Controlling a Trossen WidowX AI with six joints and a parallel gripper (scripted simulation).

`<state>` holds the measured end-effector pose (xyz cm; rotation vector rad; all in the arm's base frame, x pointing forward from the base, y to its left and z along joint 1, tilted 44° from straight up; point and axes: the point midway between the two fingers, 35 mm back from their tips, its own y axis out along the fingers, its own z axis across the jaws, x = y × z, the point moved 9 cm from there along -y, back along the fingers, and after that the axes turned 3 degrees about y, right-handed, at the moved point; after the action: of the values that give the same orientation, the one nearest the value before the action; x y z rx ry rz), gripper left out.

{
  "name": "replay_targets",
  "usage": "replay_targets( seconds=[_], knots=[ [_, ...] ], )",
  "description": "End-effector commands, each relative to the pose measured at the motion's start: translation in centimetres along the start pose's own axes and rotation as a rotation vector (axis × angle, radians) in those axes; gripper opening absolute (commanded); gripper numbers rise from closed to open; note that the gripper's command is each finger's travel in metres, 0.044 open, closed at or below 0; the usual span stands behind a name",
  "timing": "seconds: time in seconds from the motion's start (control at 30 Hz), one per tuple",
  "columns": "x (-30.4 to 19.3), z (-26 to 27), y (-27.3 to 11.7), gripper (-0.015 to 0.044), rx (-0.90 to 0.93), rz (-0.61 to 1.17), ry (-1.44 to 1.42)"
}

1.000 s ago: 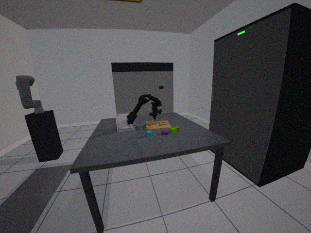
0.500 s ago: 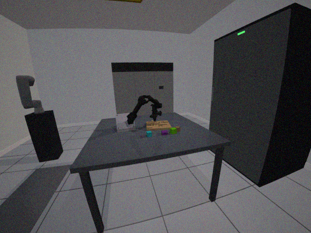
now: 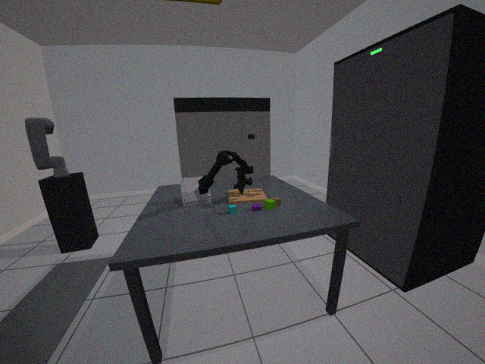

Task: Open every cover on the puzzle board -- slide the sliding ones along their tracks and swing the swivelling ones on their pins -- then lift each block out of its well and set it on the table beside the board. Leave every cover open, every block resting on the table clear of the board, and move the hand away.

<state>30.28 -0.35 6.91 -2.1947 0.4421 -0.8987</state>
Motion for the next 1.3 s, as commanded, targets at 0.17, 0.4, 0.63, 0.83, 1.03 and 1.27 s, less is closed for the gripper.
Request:
replay_targets(
  seconds=[0.17,0.4,0.63,0.83,1.03,1.27],
  knots=[
    [0.1,-0.1,0.9,0.0,-0.005,-0.003,-0.004],
    [0.0,-0.1,1.1,0.0,-0.005,-0.003,-0.004],
    [-0.8,-0.6,1.3,0.0,-0.006,-0.002,-0.005],
    [-1.2,-0.8,1.4,0.0,-0.006,-0.002,-0.007],
    [-1.3,-0.8,1.4,0.0,-0.006,-0.002,-0.01],
    [-1.3,-0.8,1.4,0.0,-0.006,-0.002,-0.01]
  ],
)
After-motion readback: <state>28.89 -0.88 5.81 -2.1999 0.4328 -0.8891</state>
